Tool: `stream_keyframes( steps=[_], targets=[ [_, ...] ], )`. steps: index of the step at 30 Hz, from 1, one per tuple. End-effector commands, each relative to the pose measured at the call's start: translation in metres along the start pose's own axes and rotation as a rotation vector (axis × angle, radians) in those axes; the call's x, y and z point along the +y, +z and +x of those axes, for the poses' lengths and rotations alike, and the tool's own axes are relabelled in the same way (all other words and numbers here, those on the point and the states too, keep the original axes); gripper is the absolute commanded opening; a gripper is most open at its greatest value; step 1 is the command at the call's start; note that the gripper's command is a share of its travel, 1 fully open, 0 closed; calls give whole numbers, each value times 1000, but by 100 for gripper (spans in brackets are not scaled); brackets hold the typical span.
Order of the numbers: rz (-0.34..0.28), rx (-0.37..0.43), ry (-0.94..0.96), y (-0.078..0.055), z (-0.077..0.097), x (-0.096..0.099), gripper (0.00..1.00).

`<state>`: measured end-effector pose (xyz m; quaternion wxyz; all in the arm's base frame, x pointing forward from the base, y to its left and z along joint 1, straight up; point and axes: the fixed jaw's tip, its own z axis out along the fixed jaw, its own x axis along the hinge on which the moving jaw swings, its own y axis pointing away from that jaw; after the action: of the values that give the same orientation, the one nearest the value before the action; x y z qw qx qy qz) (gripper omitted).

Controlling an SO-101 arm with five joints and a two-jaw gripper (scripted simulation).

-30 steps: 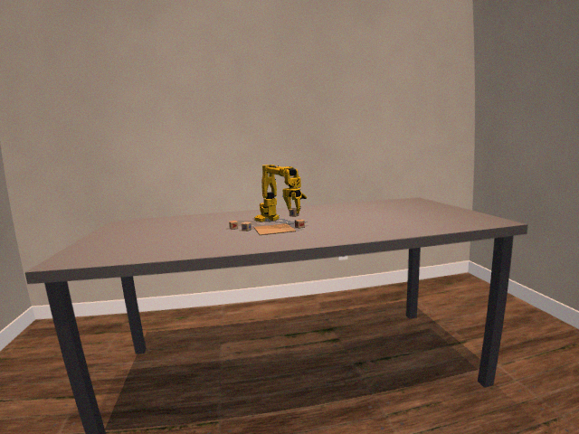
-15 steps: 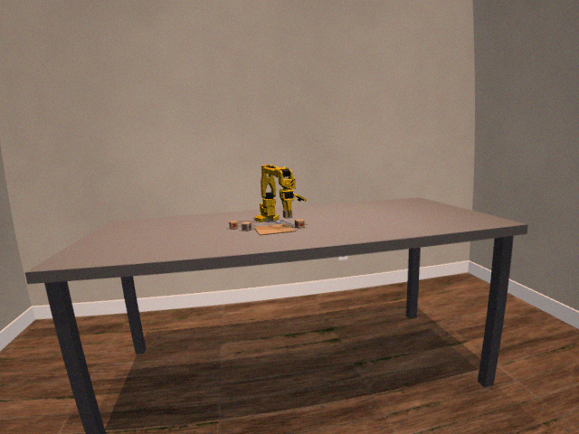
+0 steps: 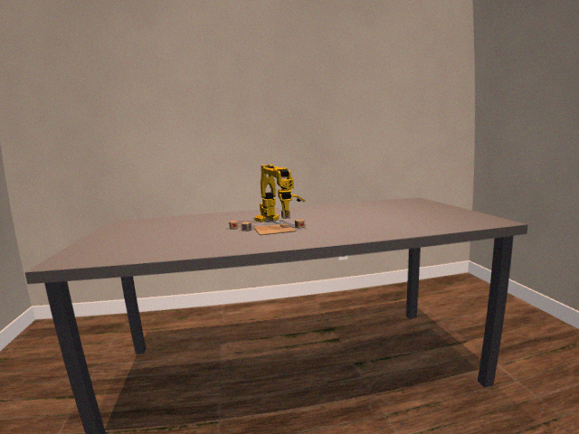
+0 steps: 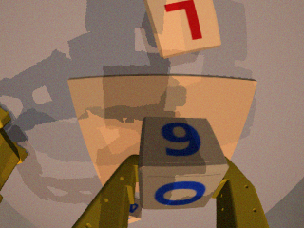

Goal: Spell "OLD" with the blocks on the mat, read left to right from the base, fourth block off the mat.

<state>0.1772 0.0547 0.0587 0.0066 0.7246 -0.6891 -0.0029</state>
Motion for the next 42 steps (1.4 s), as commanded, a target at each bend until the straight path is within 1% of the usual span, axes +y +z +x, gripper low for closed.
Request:
stream_keyframes(
  steps=[1,33,42],
  targets=[
    [72,-19,12,-11,-1,-7,0],
    [82,-22,29,-12,1,-7,0],
    [82,-22,28,-8,0,-8,0]
  ],
)
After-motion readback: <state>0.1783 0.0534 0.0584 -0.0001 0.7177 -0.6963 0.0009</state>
